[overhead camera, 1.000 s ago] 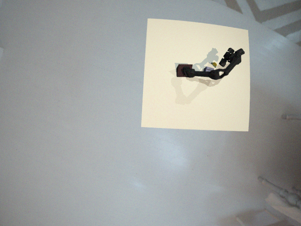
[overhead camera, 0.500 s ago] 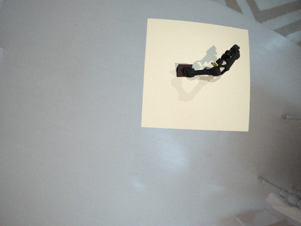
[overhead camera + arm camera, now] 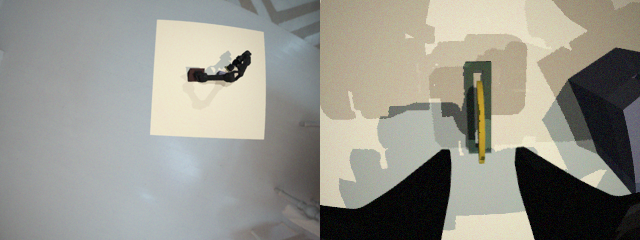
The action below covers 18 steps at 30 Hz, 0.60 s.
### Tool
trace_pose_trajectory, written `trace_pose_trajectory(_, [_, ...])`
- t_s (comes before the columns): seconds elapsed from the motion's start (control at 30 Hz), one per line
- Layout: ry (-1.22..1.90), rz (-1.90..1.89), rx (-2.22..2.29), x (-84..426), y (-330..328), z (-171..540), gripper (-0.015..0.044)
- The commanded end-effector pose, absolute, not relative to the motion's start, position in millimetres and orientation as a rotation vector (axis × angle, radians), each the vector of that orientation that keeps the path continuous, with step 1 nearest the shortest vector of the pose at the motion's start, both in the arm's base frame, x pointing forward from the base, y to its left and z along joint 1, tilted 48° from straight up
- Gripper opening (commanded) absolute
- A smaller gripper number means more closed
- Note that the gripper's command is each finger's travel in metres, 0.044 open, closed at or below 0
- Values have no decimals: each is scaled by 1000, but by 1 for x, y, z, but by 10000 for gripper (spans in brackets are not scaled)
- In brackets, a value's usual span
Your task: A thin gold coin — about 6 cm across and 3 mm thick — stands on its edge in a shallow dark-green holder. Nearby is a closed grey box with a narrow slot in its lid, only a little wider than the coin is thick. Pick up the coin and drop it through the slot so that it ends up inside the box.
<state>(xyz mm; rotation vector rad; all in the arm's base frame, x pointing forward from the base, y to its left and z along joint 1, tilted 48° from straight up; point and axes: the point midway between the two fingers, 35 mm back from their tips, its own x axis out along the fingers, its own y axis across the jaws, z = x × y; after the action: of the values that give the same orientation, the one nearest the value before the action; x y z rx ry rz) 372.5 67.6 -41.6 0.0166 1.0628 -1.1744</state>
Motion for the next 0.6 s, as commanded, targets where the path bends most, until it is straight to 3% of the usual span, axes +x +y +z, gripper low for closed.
trace_pose_trajectory(0.0, [1060,-1170,10,374,63,-45,161])
trace_pose_trajectory(0.57, [1059,-1171,11,374,42,-64,161])
